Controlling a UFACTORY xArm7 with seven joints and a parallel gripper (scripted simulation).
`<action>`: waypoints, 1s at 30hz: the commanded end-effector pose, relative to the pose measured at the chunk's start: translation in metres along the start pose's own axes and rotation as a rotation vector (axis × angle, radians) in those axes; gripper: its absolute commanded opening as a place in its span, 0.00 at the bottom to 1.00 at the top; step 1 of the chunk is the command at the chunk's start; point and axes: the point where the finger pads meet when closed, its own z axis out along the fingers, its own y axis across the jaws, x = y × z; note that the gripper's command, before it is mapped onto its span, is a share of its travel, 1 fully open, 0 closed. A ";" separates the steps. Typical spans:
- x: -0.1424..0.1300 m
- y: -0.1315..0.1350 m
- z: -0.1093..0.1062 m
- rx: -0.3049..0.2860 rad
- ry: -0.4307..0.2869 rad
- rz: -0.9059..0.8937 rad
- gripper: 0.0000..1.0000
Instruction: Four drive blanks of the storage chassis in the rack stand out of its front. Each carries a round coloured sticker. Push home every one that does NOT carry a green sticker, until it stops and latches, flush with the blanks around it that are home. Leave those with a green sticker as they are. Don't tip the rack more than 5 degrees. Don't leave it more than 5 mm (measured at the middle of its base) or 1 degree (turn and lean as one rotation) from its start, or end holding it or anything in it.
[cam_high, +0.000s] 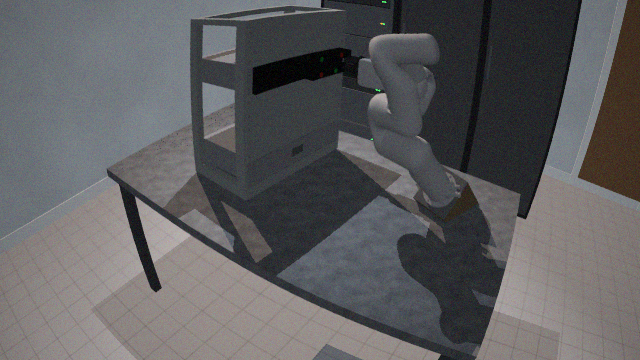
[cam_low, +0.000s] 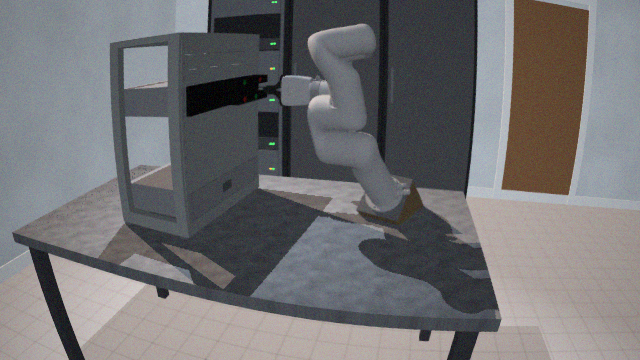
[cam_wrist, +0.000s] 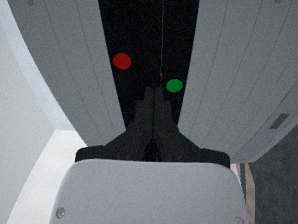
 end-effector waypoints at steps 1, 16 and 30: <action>0.000 -0.001 0.000 0.002 0.000 -0.002 0.00; -0.006 0.001 -0.003 0.002 0.000 -0.002 0.00; -0.065 0.018 -0.026 0.002 0.000 -0.002 0.00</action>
